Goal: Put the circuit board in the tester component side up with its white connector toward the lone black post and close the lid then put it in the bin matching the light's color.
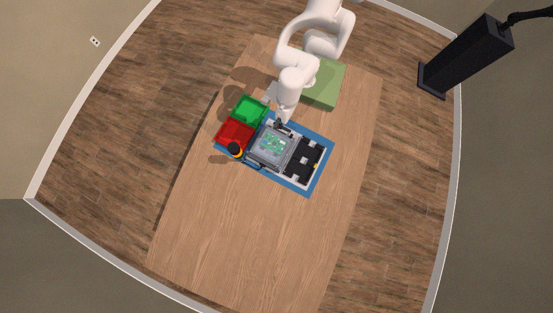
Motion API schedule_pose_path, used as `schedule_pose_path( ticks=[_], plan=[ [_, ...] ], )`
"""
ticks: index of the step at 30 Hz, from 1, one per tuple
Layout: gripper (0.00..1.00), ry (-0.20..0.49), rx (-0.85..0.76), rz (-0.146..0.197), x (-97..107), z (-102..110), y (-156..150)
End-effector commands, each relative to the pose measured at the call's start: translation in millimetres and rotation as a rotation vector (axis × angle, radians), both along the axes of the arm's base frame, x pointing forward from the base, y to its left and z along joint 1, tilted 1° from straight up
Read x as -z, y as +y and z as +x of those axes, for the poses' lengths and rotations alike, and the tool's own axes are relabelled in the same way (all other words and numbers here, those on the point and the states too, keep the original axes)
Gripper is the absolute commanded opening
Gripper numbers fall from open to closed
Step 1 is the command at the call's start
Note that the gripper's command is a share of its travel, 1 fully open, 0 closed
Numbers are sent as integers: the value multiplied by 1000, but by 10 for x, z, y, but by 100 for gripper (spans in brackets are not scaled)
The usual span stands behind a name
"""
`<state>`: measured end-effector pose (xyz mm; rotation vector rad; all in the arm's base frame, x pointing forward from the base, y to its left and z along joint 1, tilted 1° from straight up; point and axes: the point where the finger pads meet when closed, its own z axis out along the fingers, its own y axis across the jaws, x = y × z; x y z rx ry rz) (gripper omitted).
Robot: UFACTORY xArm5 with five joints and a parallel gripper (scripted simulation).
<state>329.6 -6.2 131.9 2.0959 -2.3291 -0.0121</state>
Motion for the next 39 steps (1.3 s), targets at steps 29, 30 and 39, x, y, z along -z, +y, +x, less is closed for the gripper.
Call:
schedule_pose_path(
  ticks=[29, 30, 39],
  plan=[
    [0, -4, 0, 0, -12, 12, 0],
    [0, -4, 0, 0, -12, 12, 0],
    [0, -4, 0, 0, -12, 12, 0]
  ],
)
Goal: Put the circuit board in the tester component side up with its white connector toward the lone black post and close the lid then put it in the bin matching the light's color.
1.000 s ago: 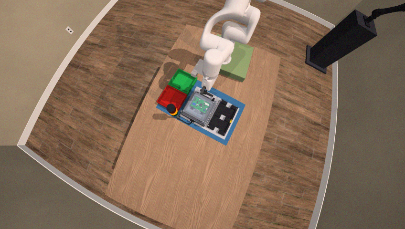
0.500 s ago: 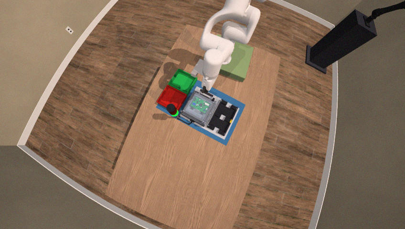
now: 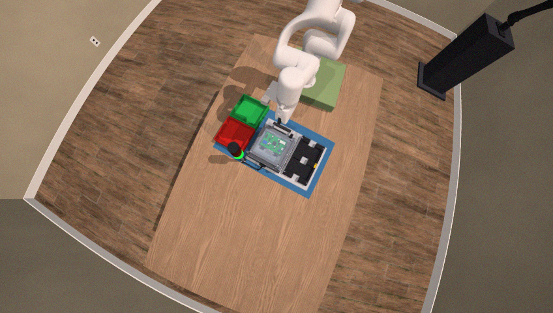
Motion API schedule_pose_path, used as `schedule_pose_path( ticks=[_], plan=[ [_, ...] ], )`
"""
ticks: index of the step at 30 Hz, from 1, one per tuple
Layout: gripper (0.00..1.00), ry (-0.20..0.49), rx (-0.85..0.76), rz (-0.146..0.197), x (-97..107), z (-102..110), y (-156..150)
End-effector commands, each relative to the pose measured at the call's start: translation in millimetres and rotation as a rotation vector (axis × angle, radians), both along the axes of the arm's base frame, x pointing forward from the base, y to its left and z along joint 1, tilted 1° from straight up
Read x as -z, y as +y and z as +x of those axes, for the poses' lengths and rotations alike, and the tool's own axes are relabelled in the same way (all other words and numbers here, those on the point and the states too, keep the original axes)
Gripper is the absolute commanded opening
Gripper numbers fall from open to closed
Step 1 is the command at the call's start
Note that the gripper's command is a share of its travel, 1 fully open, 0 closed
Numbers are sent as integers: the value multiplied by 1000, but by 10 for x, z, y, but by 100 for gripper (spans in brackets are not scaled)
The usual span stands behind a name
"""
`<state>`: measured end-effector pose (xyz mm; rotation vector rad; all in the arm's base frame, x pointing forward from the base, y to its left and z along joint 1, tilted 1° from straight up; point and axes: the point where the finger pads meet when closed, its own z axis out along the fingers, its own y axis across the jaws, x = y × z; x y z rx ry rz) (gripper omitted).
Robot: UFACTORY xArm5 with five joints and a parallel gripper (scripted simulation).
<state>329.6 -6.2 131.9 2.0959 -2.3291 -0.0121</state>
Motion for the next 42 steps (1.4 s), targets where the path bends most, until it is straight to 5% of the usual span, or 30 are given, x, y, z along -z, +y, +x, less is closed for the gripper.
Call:
schedule_pose_path(
  ticks=[1, 42],
  plan=[
    [0, -4, 0, 0, -12, 12, 0],
    [0, -4, 0, 0, -100, 12, -2]
  ],
)
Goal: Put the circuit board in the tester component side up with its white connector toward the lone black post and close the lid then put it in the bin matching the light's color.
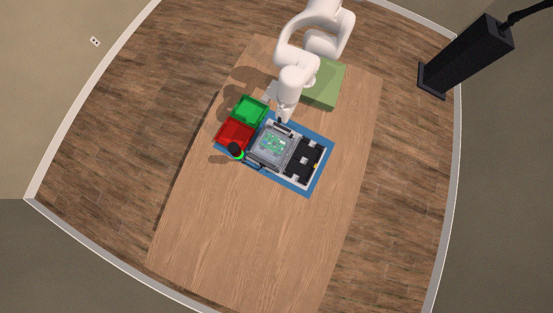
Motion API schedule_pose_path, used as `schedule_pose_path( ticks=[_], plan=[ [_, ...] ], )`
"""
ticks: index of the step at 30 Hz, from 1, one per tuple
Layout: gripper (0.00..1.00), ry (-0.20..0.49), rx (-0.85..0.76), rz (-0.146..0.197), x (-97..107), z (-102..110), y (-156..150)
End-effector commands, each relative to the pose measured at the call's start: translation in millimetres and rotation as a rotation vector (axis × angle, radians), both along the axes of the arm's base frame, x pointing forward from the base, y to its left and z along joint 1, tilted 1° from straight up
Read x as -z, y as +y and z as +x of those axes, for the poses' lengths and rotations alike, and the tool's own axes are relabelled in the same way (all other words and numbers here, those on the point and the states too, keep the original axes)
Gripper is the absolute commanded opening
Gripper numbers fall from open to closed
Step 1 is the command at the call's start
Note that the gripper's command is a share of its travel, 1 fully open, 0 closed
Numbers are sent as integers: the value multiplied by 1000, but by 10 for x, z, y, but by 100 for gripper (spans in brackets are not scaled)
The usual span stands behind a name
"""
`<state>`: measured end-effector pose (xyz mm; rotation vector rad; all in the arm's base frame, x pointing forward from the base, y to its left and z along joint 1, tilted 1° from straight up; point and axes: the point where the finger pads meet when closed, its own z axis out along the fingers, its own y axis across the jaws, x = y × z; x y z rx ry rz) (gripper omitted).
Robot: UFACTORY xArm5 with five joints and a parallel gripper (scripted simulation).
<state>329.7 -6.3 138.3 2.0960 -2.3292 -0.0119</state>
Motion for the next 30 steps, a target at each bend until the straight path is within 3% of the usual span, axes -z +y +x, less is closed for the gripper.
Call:
schedule_pose_path(
  ticks=[1, 21, 30],
  plan=[
    [0, -3, 0, 0, -39, 11, -1],
    [0, -3, 54, -1, -43, 11, -1],
    [0, -3, 253, -2, -43, 11, -1]
  ],
)
